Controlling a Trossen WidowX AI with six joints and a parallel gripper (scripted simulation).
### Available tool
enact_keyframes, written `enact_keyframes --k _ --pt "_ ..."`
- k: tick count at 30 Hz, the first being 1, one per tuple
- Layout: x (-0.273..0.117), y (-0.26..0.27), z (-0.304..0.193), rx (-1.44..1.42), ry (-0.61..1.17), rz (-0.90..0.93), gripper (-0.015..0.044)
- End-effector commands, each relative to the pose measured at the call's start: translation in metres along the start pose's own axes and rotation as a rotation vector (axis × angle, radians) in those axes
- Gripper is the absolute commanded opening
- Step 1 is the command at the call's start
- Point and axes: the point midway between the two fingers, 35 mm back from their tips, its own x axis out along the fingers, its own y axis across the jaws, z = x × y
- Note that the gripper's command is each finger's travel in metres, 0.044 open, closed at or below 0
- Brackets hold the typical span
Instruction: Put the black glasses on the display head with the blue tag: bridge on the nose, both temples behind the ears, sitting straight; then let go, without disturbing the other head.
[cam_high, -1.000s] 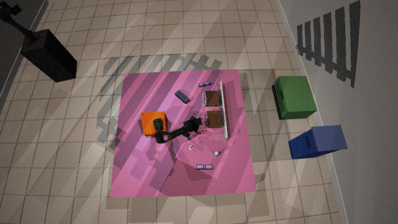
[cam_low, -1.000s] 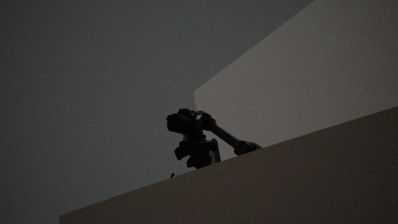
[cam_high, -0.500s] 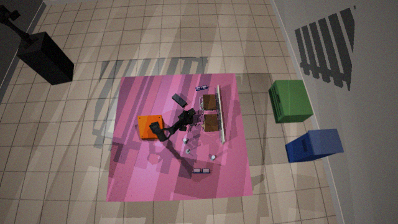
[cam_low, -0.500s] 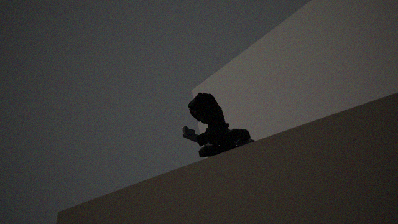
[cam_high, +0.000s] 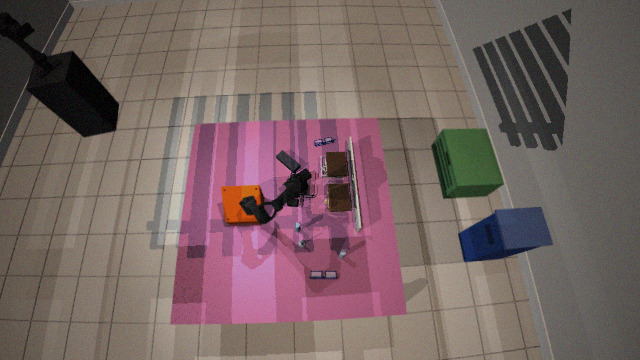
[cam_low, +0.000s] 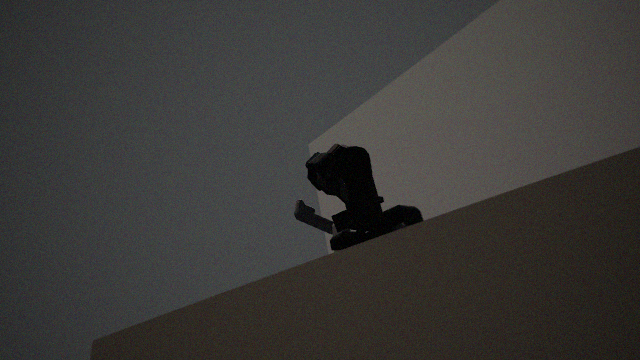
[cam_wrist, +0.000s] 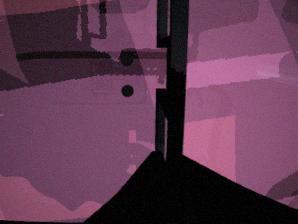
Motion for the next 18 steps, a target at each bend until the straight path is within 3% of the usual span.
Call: enact_keyframes --k 1,18 --pt "0.007 0.001 -0.002 -0.012 0.008 -0.007 0.0" --pt "0.025 0.002 0.0 -0.012 0.007 -0.005 0.0"
